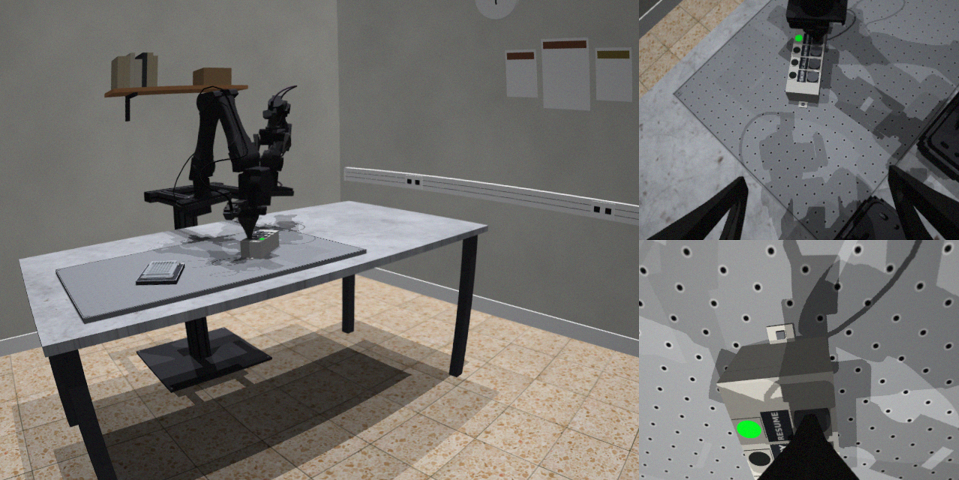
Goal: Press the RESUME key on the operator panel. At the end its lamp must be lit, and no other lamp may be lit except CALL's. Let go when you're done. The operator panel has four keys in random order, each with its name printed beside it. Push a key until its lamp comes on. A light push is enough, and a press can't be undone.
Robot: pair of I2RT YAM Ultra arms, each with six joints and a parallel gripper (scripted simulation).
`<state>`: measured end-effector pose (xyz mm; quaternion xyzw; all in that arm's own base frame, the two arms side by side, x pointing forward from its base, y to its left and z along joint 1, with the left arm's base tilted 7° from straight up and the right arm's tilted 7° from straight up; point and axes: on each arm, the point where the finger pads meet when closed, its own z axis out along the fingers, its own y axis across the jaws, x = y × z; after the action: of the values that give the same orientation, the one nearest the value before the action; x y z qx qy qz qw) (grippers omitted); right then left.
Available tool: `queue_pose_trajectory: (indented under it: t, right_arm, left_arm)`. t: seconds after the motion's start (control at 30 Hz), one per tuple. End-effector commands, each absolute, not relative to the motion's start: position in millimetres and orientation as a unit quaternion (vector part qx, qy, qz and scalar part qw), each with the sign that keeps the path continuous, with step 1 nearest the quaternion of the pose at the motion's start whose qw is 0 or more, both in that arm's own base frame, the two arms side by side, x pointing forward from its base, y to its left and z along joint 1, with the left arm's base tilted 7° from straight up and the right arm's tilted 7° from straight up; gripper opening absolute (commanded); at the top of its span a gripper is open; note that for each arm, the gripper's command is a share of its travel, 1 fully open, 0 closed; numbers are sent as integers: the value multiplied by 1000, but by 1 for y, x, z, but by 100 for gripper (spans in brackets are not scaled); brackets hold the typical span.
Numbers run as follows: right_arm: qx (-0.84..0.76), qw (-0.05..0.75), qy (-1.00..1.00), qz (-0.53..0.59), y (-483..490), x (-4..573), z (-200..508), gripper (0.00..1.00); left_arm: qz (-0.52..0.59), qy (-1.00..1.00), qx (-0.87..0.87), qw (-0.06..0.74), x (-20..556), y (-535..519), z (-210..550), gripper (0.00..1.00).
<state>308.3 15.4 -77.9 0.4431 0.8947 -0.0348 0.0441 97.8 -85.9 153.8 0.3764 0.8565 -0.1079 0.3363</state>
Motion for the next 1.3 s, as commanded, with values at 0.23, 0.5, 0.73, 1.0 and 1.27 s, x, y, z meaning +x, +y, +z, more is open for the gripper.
queue_pose_trajectory:
  t: [0.23, 0.5, 0.73, 1.0, 1.27]
  right_arm:
    - [444, 47, 894, -34, 19, 309, -63, 0]
    - [443, 37, 895, -41, 20, 304, -53, 0]
    - [444, 42, 894, -43, 21, 304, -27, 0]
    - [443, 54, 894, -34, 25, 307, 3, 0]
    - [440, 50, 896, -37, 24, 306, 0, 0]
  left_arm:
    - [-113, 853, 372, 348, 102, -96, 155, 100]
    - [-120, 850, 373, 353, 102, -102, 155, 100]
    - [-129, 845, 374, 358, 101, -108, 156, 100]
    - [-140, 841, 374, 365, 100, -114, 158, 100]
    - [-154, 837, 369, 375, 99, -123, 160, 100]
